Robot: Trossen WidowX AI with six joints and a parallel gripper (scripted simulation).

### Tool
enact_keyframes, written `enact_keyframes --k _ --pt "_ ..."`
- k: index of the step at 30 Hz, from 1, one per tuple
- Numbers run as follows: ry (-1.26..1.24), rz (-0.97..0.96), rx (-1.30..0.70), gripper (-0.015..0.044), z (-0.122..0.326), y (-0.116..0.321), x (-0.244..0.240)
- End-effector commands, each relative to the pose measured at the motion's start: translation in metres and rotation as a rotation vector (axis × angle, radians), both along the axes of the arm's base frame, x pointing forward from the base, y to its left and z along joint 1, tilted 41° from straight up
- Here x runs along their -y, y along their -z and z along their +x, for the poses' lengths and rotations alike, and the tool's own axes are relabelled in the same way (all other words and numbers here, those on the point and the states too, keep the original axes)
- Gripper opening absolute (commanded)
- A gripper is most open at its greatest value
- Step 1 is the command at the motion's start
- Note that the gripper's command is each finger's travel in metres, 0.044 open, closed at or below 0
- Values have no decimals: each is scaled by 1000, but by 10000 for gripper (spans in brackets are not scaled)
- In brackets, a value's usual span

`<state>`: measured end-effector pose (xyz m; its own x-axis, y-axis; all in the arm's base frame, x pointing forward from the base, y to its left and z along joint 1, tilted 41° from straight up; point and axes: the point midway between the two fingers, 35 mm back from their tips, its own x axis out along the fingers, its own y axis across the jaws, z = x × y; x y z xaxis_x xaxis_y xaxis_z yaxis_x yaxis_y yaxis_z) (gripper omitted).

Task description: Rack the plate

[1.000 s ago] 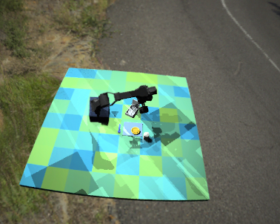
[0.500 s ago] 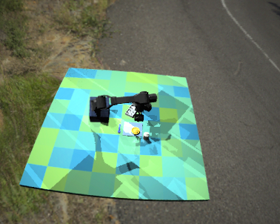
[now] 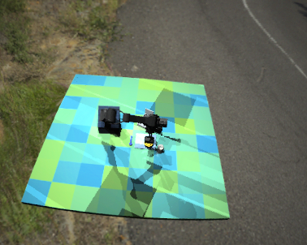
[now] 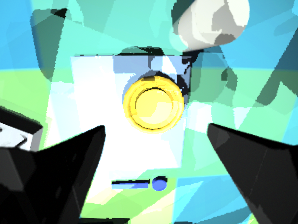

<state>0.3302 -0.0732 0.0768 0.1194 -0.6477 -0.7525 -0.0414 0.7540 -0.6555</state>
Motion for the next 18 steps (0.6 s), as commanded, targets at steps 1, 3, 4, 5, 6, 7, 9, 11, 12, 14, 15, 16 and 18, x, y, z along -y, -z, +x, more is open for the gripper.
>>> enact_keyframes --k 1,3,4,5,6,7,9,11,12,14,15,16,18 --pt "-3 -7 0 400 0 5 4" --pt "-3 -6 0 400 1 7 6" --pt "-3 -6 0 400 1 9 7" --pt "-3 -6 0 400 2 10 8" --pt "-3 -6 0 400 2 11 9" --pt "-3 -6 0 400 2 12 10" --pt "-3 -6 0 400 3 15 12" --pt "-3 -6 0 400 4 17 14" --pt "-3 -6 0 400 4 18 15" --pt "-3 -6 0 400 5 21 18" --pt "-3 -6 0 400 5 22 19" --pt "-3 -6 0 400 5 23 20" --pt "-3 -7 0 400 6 26 22"
